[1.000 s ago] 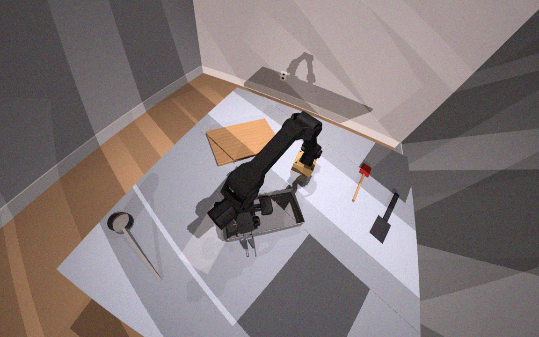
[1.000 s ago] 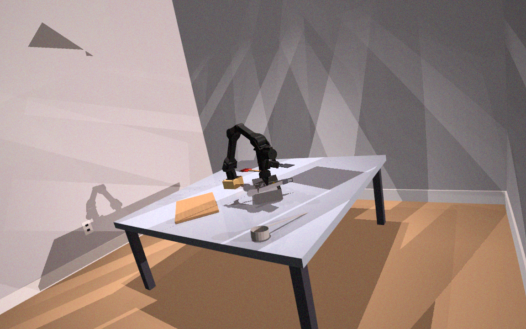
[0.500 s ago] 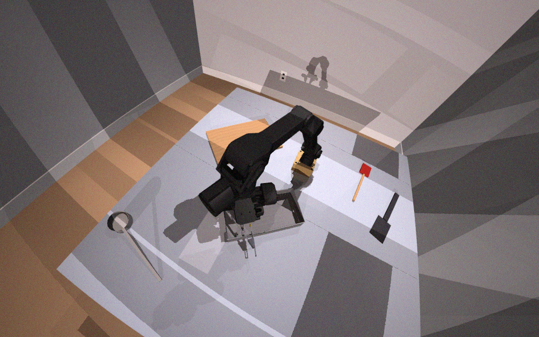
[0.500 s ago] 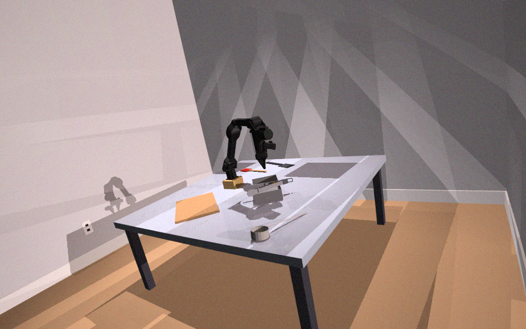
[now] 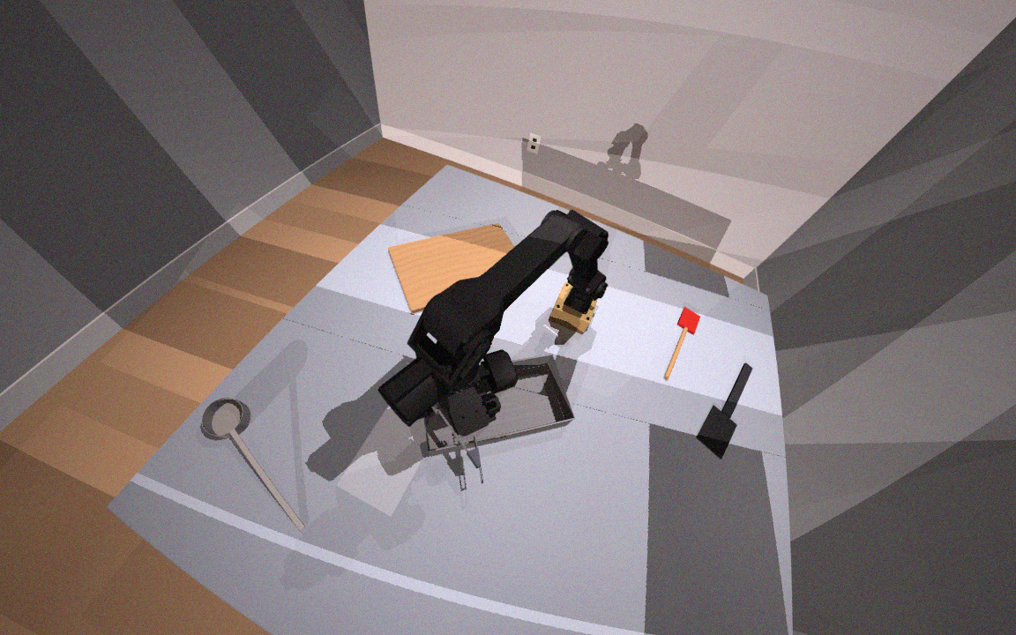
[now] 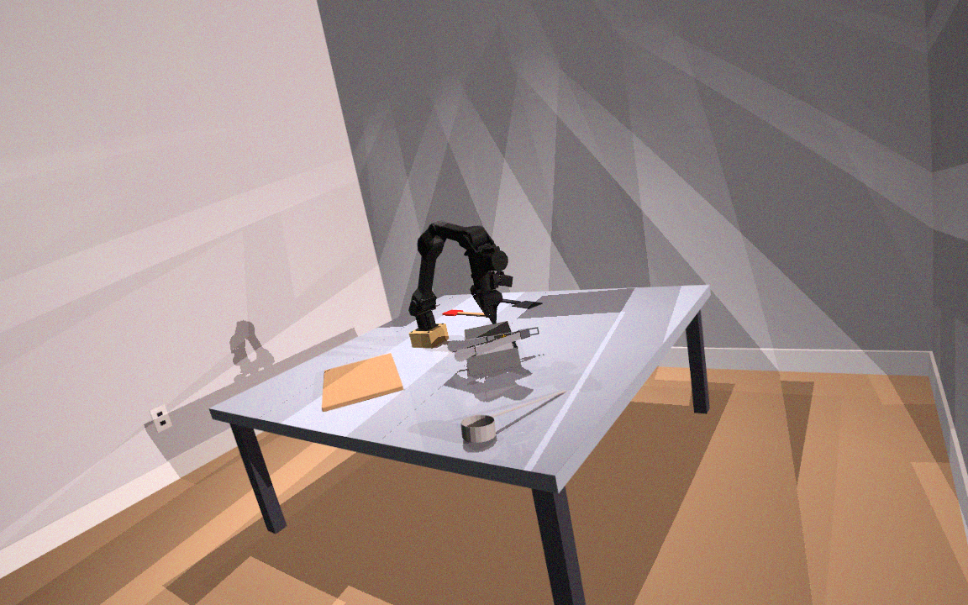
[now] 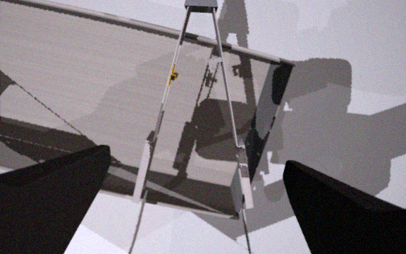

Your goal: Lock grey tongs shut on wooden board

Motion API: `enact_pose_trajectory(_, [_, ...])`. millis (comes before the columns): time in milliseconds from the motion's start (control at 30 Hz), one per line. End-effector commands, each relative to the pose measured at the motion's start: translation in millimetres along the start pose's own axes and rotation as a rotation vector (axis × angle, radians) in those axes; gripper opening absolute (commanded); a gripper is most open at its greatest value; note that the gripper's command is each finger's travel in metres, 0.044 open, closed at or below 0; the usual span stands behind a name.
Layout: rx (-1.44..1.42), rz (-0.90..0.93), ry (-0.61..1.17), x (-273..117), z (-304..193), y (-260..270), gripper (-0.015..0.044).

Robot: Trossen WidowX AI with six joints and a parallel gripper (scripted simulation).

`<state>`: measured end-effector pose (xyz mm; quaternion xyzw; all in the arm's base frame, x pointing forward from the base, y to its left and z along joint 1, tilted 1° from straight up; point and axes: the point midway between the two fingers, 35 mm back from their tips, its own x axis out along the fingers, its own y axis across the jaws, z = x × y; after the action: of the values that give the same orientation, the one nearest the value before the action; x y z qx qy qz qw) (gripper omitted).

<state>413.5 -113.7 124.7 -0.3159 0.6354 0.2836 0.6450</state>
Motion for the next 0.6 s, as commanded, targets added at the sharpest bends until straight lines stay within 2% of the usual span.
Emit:
enact_pose_trajectory(0, [-0.047,0.008,0.000,8.6,1.0,1.6,0.0440])
enact_pose_trajectory(567, [-0.047,0.007,0.000,23.9,1.9,-0.2,0.0440])
